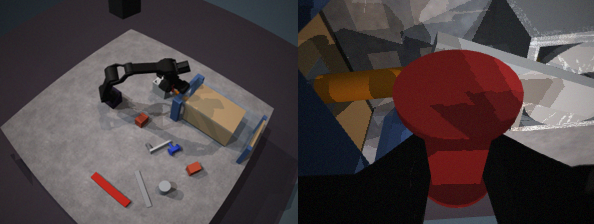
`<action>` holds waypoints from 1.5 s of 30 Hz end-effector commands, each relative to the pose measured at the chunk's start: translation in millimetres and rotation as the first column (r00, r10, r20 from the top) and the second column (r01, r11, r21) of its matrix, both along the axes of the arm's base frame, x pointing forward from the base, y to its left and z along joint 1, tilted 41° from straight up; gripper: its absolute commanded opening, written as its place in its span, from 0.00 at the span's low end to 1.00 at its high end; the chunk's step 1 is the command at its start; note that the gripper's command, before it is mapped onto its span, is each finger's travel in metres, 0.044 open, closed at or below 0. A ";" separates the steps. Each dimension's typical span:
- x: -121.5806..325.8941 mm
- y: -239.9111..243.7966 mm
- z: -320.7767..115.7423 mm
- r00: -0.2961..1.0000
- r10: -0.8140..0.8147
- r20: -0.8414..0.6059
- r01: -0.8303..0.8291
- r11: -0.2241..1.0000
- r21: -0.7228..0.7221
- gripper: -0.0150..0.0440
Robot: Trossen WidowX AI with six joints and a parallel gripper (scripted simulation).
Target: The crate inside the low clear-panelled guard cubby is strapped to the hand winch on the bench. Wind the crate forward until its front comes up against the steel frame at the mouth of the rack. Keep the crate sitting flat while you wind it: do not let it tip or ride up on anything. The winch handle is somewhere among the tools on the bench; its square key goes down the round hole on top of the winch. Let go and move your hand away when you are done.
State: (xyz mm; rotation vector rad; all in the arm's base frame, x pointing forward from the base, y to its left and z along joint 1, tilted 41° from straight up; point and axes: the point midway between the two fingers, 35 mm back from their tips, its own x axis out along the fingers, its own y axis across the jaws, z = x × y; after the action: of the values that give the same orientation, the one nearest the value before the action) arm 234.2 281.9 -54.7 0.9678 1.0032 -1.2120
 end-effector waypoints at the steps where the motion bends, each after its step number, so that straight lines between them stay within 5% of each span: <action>1: 3.5 11.6 -12.1 1.000 -0.001 0.009 0.001 1.000 0.014 0.25; 45: -14.9 59.4 -53.1 1.000 -0.001 0.009 0.001 1.000 0.018 0.25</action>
State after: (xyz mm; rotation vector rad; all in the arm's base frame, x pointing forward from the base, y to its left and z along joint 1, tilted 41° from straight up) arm 232.0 327.0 -92.8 0.9885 0.9772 -1.2094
